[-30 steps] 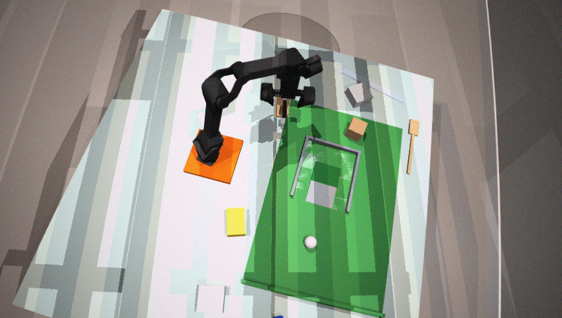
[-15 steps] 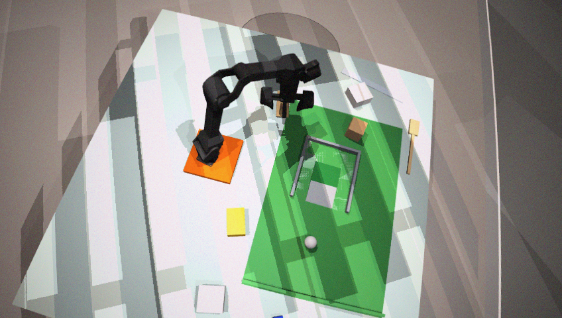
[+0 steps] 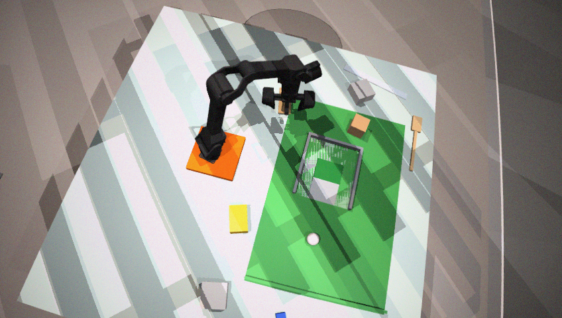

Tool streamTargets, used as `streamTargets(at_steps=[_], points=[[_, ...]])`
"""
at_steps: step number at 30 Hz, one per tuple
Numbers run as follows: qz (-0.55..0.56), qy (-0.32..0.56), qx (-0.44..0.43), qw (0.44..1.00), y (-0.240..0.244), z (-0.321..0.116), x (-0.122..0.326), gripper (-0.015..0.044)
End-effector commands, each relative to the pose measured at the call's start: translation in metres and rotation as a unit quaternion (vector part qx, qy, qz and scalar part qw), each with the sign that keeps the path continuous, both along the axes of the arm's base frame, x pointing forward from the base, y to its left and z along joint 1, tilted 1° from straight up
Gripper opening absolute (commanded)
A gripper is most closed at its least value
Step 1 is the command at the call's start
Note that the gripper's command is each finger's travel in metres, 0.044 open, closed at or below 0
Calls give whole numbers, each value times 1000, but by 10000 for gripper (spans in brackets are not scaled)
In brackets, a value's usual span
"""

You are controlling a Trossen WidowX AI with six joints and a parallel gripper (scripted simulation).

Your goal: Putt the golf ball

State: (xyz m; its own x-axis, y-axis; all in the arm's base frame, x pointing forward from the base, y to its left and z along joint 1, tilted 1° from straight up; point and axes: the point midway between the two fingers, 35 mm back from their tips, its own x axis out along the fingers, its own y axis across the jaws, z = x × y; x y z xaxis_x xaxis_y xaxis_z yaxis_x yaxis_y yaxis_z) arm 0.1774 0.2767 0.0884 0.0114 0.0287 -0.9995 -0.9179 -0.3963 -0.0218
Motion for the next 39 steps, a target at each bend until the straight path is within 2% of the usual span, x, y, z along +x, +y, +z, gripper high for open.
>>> streamTargets(at_steps=[1,15,22,39], points=[[0,0,0,1000,0,0,0,414],[0,0,0,1000,0,0,0,46],[0,0,0,1000,0,0,0,0],[0,0,0,1000,2,66,1,0]])
